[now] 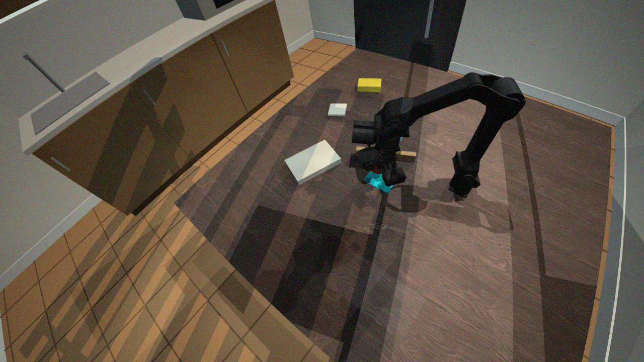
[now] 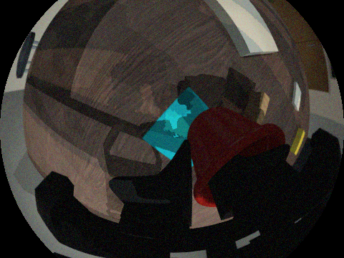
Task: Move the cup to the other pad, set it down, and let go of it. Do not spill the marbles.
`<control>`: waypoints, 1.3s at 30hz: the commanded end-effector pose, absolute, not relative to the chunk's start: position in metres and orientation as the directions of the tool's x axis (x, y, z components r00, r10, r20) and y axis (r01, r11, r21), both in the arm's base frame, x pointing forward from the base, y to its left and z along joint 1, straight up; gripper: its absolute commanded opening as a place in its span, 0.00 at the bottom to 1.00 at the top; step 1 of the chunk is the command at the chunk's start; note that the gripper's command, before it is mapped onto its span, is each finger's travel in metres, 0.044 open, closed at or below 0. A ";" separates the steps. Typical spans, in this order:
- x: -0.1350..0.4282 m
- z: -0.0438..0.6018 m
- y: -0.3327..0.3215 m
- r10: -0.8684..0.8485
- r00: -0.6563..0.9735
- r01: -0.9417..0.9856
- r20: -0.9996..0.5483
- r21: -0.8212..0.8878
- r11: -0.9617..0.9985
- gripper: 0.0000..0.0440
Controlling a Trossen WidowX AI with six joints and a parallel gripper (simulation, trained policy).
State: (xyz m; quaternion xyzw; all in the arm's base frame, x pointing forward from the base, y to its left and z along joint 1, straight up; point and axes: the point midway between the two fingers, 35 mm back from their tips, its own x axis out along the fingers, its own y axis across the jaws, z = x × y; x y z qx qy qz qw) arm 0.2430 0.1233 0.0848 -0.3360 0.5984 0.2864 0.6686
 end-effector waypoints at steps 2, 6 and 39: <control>0.236 0.075 0.123 -0.027 0.117 -0.780 -0.993 -0.109 0.616 0.00; 0.231 0.067 0.123 -0.031 0.119 -0.778 -0.992 -0.112 0.618 0.01; 0.226 0.087 0.124 0.125 0.251 -0.748 -0.960 -0.110 0.655 0.45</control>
